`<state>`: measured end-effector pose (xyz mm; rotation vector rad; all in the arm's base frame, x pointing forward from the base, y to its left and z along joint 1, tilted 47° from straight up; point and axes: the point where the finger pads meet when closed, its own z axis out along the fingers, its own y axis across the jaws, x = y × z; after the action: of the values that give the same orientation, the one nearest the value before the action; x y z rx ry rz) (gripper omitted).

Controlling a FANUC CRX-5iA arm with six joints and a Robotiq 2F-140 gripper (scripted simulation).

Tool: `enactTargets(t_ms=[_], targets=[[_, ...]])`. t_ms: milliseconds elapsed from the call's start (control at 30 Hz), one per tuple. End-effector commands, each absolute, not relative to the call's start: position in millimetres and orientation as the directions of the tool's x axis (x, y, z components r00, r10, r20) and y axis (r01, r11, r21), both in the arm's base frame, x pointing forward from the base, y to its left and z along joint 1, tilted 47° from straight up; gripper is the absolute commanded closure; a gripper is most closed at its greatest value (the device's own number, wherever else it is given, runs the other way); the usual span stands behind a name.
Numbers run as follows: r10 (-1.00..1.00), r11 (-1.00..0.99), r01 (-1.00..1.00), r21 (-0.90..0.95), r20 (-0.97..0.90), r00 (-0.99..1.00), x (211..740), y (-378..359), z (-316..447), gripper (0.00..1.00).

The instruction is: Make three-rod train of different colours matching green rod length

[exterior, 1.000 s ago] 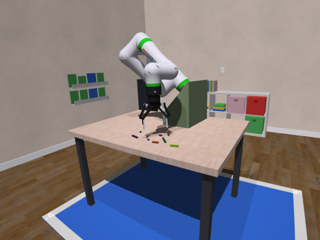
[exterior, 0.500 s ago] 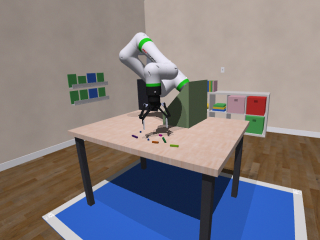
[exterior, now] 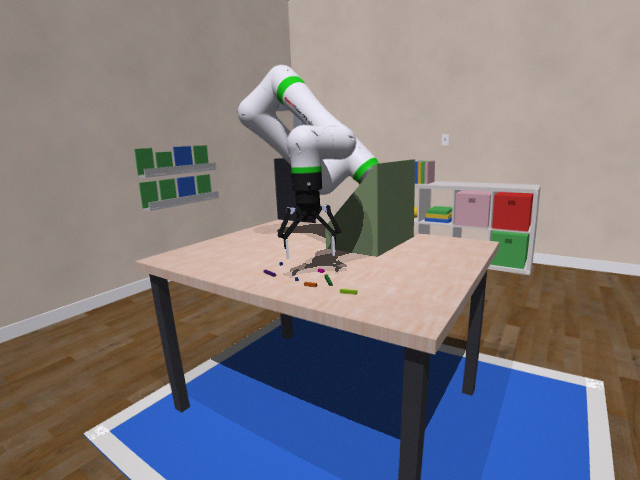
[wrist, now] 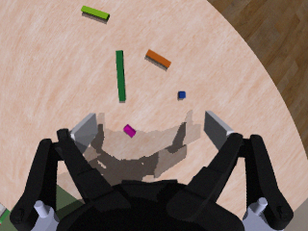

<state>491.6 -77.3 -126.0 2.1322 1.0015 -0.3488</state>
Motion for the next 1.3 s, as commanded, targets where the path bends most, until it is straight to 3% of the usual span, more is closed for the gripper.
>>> enactTargets(t_ms=[0,633,1267], targets=[[0.485,-0.492,0.651,0.579,-0.438,0.757,492.6,-80.0,-122.6,0.00],[0.144,-0.676,0.141,0.723,-0.058,0.988,495.7,-92.7,-108.6,0.00],[-0.196,-0.663,-0.348,0.663,0.294,0.935,497.8,-104.1,-96.3,0.00]])
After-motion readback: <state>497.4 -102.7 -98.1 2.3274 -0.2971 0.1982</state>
